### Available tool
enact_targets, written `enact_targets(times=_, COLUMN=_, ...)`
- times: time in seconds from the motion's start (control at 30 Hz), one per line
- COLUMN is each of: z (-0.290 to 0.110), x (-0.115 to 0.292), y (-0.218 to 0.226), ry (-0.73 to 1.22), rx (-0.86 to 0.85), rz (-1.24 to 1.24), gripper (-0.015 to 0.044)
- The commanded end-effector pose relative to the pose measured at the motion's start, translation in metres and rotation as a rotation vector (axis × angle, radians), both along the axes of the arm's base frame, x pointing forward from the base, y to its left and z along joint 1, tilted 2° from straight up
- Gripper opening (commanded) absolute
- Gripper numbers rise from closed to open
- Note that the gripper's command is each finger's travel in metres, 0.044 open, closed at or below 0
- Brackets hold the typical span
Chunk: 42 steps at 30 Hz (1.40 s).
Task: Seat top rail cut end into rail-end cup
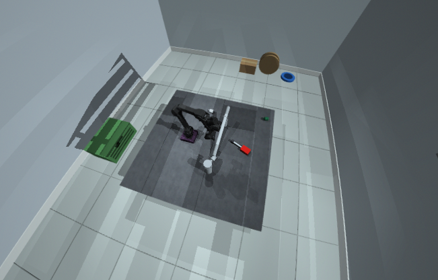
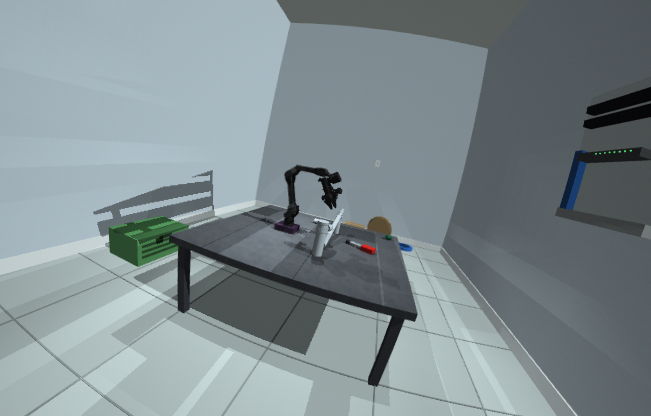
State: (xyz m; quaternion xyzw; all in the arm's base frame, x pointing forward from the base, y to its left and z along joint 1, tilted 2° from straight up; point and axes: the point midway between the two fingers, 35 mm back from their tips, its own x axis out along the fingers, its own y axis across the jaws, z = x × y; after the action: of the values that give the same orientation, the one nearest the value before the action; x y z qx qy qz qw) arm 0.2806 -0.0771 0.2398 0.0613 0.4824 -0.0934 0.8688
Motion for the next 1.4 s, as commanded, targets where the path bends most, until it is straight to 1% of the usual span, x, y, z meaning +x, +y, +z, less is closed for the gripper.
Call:
enact_targets(times=0.0, z=-0.004, x=0.003, y=-0.005, ry=0.010, rx=-0.024, rz=0.048, gripper=0.0440)
enact_targets(times=0.1, z=-0.006, x=0.005, y=-0.022, ry=0.034, rx=-0.123, rz=0.190, gripper=0.0440)
enact_targets(times=0.33, z=-0.016, x=0.005, y=-0.078, ry=0.110, rx=-0.404, rz=0.597, gripper=0.0440)
enact_targets(times=0.6, z=-0.028, x=-0.008, y=-0.139, ry=0.212, rx=-0.714, rz=1.075, gripper=0.0440)
enact_targets(times=0.67, z=-0.030, x=-0.011, y=-0.149, ry=0.229, rx=-0.762, rz=1.151, gripper=0.0440)
enact_targets(times=1.27, z=-0.030, x=-0.012, y=-0.150, ry=0.232, rx=-0.768, rz=1.161, gripper=0.0440)
enact_targets(times=1.37, z=-0.040, x=-0.011, y=-0.151, ry=0.232, rx=-0.769, rz=1.161, gripper=0.0440)
